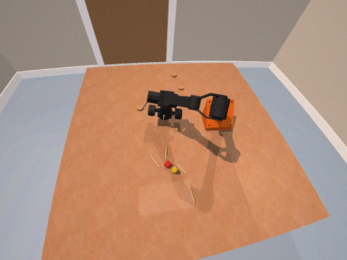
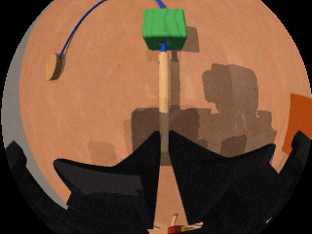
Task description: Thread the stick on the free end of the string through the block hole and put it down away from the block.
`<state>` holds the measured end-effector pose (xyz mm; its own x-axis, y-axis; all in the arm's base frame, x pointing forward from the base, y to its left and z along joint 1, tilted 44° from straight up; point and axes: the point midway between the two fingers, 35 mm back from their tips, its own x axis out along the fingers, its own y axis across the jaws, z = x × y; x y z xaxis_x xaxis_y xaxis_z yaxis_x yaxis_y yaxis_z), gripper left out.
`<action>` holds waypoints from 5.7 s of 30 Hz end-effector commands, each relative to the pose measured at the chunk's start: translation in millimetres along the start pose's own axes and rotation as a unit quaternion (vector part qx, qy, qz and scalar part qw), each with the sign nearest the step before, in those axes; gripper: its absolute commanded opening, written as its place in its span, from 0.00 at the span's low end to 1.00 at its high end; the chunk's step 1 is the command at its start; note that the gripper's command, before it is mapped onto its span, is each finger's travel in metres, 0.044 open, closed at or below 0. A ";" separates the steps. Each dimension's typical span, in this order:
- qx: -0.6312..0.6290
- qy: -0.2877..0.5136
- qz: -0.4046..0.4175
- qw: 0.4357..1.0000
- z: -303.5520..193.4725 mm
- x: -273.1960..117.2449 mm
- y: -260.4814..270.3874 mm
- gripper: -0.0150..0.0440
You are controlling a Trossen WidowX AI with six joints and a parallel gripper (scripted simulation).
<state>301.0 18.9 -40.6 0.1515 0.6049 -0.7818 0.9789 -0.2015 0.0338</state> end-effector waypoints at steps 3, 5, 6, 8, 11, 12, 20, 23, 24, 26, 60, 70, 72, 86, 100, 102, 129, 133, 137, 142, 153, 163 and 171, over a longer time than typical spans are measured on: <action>0.004 0.002 0.000 1.000 -8.5 0.9 -3.9 0.25; 0.004 0.002 0.001 1.000 -11.2 0.7 -4.0 0.25; 0.004 0.002 0.002 1.000 -12.5 0.5 -4.0 0.25; 0.004 0.002 0.003 1.000 -15.2 0.3 -4.0 0.25; 0.004 0.002 0.005 1.000 -19.2 -0.1 -4.1 0.25; 0.004 0.002 0.006 1.000 -20.6 -0.2 -4.2 0.25; 0.005 0.002 0.010 1.000 -28.7 -1.7 -4.1 0.25; 0.004 0.002 0.009 1.000 -29.6 -3.4 -3.4 0.25; 0.004 0.002 0.006 1.000 -30.3 -2.9 -3.1 0.25; 0.002 0.003 -0.005 1.000 -32.6 -1.1 -2.1 0.25; -0.006 0.003 -0.058 0.998 -44.3 7.2 1.7 0.25; -0.006 0.003 -0.058 0.998 -44.3 7.2 1.7 0.25; -0.006 0.003 -0.058 0.998 -44.3 7.2 1.7 0.25; -0.006 0.003 -0.058 0.998 -44.3 7.2 1.7 0.25; -0.006 0.003 -0.058 0.998 -44.3 7.2 1.7 0.25; -0.006 0.003 -0.058 0.998 -44.3 7.2 1.7 0.25; -0.006 0.003 -0.058 0.998 -44.3 7.2 1.7 0.25; -0.006 0.003 -0.058 0.998 -44.3 7.2 1.7 0.25; -0.006 0.003 -0.058 0.998 -44.3 7.2 1.7 0.25; -0.006 0.003 -0.058 0.998 -44.3 7.2 1.7 0.25; -0.006 0.003 -0.058 0.998 -44.3 7.2 1.7 0.25; 0.002 -0.002 -0.056 0.998 -38.7 -4.4 3.6 0.61; 0.001 -0.002 -0.055 0.998 -32.0 -74.1 11.5 0.61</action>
<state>308.5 1.7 28.1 0.0571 0.6182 -0.7839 0.9874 -0.1508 -0.0470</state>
